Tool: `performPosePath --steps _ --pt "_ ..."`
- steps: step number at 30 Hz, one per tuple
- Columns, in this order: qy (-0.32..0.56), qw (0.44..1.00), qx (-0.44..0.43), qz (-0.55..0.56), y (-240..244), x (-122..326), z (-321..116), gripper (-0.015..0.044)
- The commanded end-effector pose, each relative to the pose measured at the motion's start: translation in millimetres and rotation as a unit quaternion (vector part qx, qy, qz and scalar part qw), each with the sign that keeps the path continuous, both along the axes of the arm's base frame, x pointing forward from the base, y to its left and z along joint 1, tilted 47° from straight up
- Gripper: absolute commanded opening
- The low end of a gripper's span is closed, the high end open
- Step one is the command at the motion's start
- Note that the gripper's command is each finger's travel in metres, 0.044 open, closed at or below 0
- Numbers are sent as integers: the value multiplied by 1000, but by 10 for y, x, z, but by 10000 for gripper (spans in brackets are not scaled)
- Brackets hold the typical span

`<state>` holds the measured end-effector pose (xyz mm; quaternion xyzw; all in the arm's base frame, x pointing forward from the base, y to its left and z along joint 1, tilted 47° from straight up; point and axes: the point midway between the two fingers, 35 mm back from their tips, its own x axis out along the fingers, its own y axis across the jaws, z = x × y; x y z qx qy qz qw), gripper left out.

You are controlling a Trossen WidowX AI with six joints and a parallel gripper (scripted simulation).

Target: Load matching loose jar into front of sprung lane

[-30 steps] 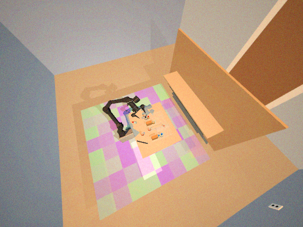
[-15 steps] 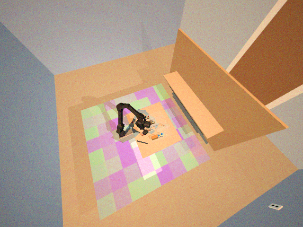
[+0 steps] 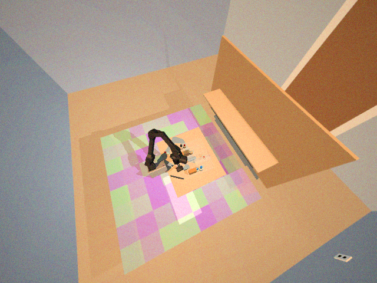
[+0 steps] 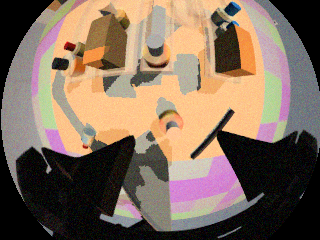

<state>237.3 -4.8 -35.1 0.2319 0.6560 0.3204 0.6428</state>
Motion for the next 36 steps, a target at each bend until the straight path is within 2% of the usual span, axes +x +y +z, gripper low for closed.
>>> performPosePath --steps 1,34,36 --pt "13 1000 6 -2 105 -68 -97 440" --pt "13 1000 8 -2 464 -110 -425 440" --pt "13 1000 8 -2 464 -110 -425 387"
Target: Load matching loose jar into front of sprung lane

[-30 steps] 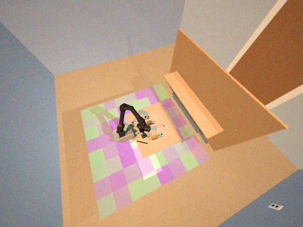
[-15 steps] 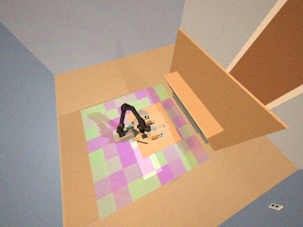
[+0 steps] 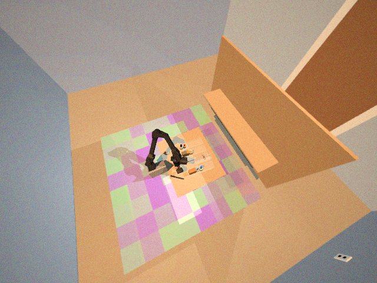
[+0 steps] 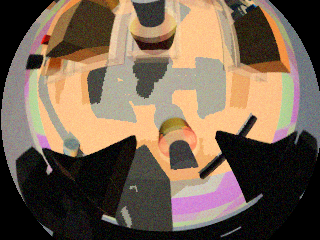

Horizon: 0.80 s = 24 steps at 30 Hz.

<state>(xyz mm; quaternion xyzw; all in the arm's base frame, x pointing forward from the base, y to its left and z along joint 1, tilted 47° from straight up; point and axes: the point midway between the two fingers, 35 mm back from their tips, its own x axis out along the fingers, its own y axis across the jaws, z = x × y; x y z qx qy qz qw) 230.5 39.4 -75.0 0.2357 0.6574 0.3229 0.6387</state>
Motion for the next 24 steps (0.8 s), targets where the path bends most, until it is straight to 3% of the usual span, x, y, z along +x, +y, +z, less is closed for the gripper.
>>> performPosePath --steps 1,8,13,18,24 --pt "9 1000 3 -3 22 -42 -25 361" --pt "9 1000 3 -3 22 -42 -25 177" --pt "9 1000 3 -3 22 -42 -25 144" --pt "8 1000 1 -3 -94 -9 76 13" --pt "9 1000 -2 -4 -375 26 355 0"
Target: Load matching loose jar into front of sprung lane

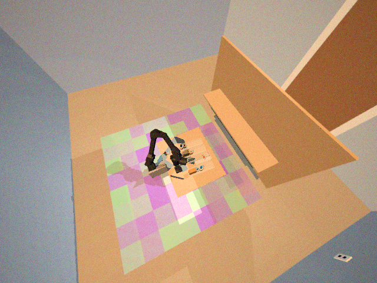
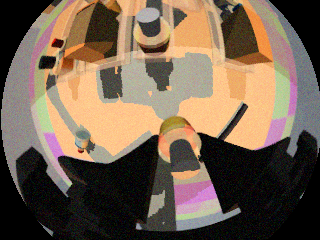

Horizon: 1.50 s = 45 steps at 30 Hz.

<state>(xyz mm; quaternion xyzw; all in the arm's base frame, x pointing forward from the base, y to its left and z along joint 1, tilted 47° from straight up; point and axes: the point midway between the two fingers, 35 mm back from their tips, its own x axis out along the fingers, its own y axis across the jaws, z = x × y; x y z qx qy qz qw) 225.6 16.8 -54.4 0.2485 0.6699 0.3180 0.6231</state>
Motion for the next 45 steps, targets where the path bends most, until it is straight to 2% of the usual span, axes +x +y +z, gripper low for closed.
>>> performPosePath --steps 1,7,11,27,45 --pt "-15 1000 -7 0 -196 75 200 0" --pt "-14 1000 -4 1 -454 37 519 0" --pt "-14 1000 -4 1 -482 29 557 0" --pt "6 1000 -5 -21 46 654 313 0" --pt "7 1000 -4 -21 254 679 143 0"
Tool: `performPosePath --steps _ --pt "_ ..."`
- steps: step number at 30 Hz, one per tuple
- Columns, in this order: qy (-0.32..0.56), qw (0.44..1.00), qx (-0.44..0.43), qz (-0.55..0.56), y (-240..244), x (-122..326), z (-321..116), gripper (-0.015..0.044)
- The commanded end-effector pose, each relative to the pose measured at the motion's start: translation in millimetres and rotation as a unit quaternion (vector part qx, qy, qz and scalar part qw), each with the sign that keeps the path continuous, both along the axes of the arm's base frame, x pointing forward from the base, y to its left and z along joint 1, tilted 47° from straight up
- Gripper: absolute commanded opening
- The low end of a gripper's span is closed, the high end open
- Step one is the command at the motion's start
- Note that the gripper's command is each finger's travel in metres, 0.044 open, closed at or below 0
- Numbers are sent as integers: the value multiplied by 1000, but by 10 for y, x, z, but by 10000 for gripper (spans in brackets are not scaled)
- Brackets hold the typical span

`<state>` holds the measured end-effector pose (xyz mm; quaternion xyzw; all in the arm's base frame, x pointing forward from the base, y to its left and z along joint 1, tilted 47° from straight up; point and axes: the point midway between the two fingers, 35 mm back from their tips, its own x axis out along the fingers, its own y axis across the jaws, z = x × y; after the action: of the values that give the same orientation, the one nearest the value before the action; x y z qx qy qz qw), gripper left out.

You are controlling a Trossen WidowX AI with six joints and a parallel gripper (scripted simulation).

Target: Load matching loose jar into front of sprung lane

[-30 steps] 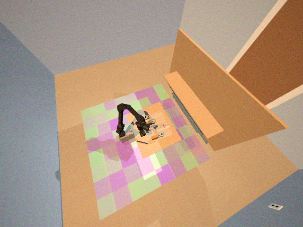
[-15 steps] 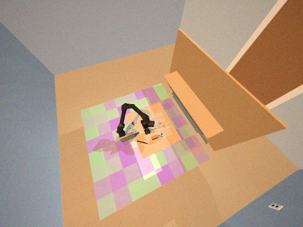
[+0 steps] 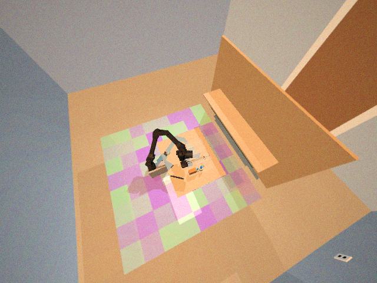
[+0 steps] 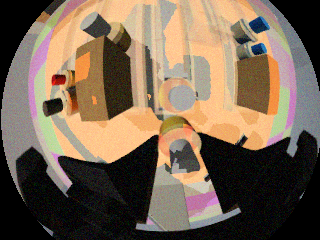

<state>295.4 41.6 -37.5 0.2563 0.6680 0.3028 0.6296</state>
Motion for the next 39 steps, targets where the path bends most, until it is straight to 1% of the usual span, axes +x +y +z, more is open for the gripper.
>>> performPosePath --steps 1,39 --pt "6 1000 2 -4 6 -17 -26 0" --pt "6 1000 2 -4 15 118 -37 0"
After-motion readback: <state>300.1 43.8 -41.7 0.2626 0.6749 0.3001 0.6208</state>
